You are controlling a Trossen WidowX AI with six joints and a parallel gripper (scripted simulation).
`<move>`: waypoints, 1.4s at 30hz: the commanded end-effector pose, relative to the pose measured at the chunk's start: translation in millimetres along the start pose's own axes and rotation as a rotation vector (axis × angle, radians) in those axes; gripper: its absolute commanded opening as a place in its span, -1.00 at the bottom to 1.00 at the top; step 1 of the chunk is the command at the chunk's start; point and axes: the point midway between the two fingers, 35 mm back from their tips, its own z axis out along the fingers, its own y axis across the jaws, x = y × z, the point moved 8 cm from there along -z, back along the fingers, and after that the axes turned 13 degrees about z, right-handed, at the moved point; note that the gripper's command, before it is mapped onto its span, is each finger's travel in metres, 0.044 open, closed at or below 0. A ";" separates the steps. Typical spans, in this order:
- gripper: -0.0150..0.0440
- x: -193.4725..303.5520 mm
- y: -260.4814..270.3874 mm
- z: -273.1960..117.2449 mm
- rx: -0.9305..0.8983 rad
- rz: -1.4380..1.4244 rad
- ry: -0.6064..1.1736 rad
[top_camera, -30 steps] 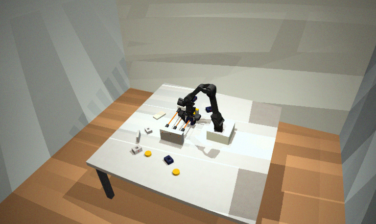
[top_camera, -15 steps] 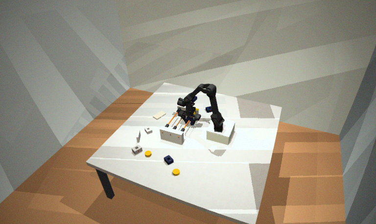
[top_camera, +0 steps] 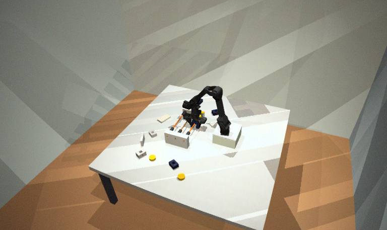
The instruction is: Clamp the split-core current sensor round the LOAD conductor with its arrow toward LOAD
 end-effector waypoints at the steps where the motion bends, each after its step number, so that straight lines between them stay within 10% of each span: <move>1: -0.32 0.0 0.0 -0.4 0.000 0.000 0.000; 42: -0.49 0.0 0.0 -0.4 0.000 0.000 0.000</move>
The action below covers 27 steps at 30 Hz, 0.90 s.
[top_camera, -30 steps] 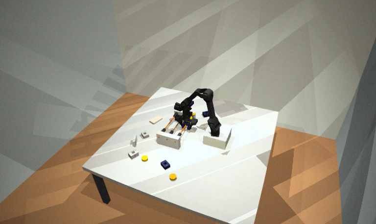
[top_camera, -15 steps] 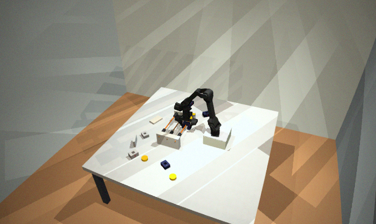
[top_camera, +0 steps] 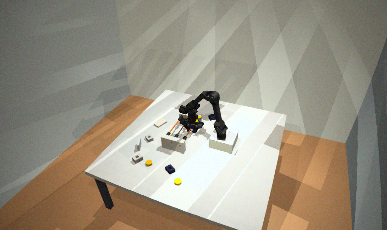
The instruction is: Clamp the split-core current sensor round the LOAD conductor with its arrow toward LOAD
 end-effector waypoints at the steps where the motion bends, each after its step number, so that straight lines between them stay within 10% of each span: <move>1: -0.49 0.0 0.0 -0.4 0.000 0.000 0.000; 27: -0.49 -0.2 -1.0 -13.5 0.007 0.003 0.000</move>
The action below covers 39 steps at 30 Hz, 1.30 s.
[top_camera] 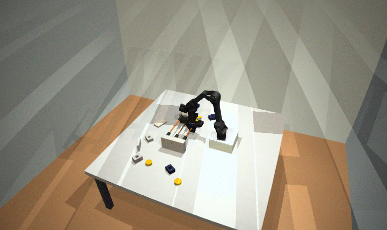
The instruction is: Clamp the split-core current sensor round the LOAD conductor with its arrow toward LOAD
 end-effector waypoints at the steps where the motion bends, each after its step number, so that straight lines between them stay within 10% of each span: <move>1: -0.49 0.0 -0.1 0.3 0.001 0.000 0.000; 9: -0.49 0.0 -0.1 0.3 0.001 0.000 0.000; 26: 1.00 -0.4 -0.7 -0.6 -0.006 0.000 0.002; 39: -0.02 -0.1 -0.3 0.0 0.000 0.001 0.000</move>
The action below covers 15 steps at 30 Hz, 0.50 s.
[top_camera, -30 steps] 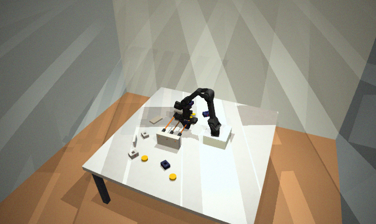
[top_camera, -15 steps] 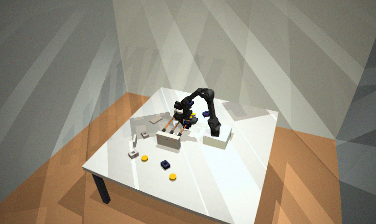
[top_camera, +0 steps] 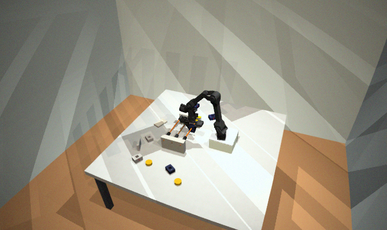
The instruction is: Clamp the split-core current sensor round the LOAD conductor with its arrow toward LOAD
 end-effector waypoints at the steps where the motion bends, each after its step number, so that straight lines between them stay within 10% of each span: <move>1: -0.04 0.1 0.1 0.0 0.000 0.000 0.000; 15: -0.49 0.0 -0.1 -3.2 -0.003 0.000 0.000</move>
